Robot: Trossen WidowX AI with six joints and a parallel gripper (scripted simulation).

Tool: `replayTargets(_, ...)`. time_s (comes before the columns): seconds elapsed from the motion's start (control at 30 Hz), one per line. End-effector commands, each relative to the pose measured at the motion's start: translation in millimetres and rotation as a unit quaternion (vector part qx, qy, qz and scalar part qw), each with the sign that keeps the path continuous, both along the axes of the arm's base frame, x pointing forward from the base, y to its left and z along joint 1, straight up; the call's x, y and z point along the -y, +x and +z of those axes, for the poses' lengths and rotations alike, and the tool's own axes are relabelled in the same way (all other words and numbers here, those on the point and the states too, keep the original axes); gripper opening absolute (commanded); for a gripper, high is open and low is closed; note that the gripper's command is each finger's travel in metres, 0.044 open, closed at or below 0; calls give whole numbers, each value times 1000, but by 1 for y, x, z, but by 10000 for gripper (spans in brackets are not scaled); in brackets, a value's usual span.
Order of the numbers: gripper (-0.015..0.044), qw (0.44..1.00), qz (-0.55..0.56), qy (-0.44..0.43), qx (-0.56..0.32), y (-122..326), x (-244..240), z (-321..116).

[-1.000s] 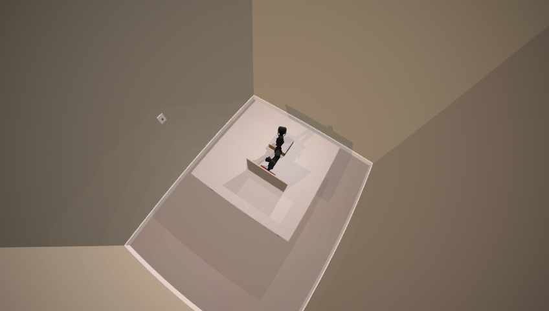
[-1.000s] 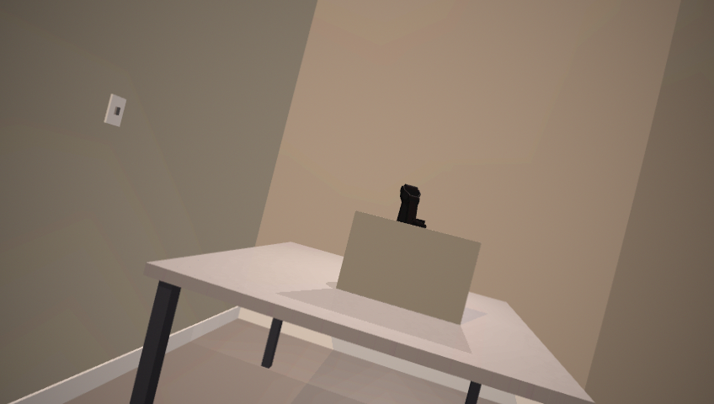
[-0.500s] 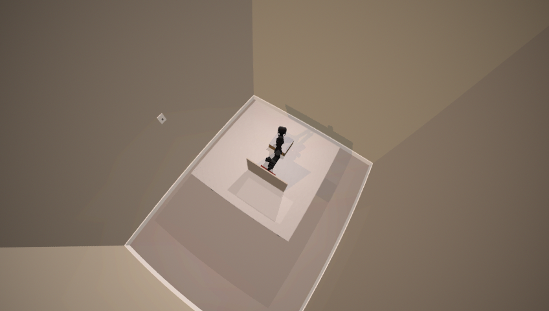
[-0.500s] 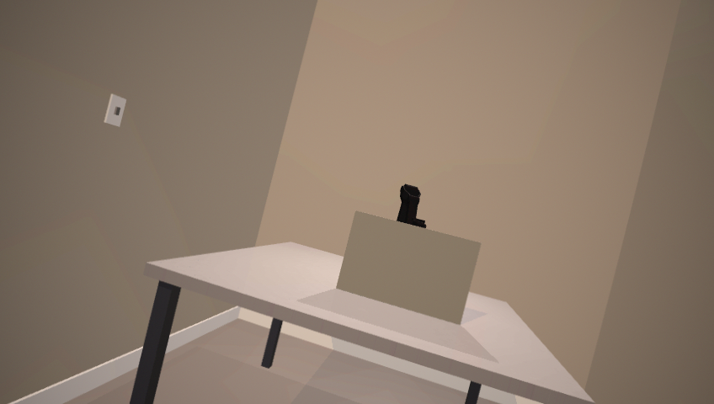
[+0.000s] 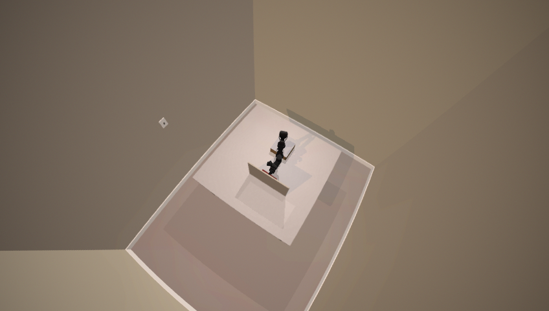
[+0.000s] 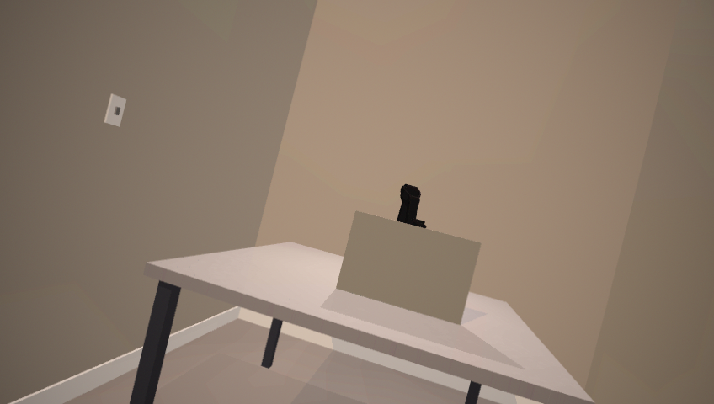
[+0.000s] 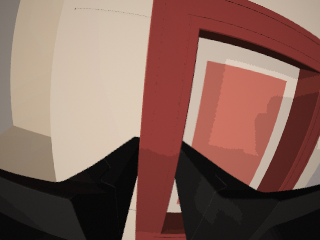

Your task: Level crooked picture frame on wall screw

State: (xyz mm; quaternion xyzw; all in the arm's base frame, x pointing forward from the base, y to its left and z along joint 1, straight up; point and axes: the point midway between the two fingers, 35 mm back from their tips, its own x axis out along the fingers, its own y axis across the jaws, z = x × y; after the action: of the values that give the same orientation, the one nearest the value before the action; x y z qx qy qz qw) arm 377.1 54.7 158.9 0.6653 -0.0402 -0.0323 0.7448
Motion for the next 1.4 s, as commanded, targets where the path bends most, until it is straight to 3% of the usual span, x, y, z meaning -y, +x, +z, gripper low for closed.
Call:
replayTargets(0.0, 0, 1000, 1, -1, 5, 0, 0, 1)
replayTargets(1.37, 0, 1000, -1, 9, 1, 0, 2, -10)
